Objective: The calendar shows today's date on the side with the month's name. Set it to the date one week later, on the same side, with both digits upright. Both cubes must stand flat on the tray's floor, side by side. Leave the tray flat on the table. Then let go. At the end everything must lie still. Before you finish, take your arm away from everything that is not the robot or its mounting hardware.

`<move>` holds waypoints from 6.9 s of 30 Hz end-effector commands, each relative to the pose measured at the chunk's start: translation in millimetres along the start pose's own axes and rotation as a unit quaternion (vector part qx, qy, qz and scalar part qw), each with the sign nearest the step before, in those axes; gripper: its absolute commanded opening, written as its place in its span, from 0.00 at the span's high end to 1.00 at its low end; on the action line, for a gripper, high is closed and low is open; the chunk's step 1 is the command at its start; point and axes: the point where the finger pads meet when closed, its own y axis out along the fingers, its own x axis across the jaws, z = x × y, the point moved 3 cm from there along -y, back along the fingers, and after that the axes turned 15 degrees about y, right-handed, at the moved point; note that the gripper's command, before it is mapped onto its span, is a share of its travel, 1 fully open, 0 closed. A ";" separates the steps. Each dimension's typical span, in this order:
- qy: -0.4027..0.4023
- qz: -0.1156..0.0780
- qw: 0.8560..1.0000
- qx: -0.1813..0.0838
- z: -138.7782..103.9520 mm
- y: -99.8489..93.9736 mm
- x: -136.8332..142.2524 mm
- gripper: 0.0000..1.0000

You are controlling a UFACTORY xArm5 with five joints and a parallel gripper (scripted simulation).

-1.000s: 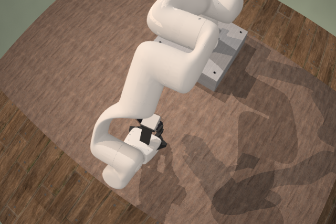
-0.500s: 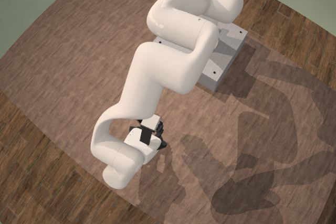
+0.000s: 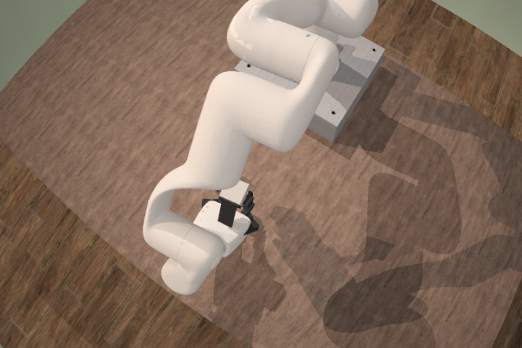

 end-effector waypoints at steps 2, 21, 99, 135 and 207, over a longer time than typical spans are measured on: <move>0.000 0.000 1.000 -0.001 -7.0 3.7 1.9 0.71; 0.000 0.000 1.000 -0.001 -29.1 19.2 7.8 0.71; 0.000 0.000 1.000 -0.001 -39.5 26.7 10.5 0.71; 0.000 0.000 1.000 -0.001 -39.8 26.9 10.6 0.71; 0.000 0.000 1.000 -0.001 -22.4 13.8 5.9 0.29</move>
